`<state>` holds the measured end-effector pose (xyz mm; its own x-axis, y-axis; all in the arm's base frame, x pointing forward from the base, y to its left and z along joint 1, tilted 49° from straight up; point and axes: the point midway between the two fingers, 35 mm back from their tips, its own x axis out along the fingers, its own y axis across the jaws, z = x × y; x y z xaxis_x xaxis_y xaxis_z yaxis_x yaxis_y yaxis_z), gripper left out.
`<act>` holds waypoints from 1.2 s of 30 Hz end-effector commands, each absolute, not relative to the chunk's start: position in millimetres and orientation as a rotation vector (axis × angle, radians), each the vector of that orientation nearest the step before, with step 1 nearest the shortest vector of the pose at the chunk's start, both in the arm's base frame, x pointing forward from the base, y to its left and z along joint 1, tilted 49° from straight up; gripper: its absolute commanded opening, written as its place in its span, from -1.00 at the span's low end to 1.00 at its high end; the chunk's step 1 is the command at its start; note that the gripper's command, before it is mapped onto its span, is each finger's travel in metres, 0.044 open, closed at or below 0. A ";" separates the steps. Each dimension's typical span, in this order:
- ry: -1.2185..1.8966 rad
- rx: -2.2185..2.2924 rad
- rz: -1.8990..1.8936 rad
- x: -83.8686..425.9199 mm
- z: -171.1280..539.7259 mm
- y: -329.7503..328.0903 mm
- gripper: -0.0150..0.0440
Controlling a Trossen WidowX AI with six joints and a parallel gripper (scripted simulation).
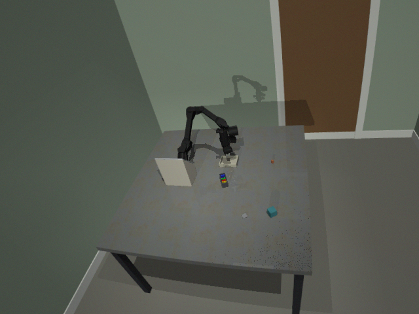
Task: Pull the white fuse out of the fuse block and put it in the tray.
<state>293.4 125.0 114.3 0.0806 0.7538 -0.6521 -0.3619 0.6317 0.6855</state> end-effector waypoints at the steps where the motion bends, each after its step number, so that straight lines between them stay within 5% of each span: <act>1: 1.232 0.397 0.867 292.8 110.1 130.6 -0.49; 23: 1.231 0.400 0.868 294.1 92.5 152.1 -0.49; 36: 1.223 0.397 0.876 294.3 97.1 149.7 0.63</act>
<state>294.5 151.1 95.8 0.0793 0.7610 -0.6438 -0.3640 0.6234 0.6920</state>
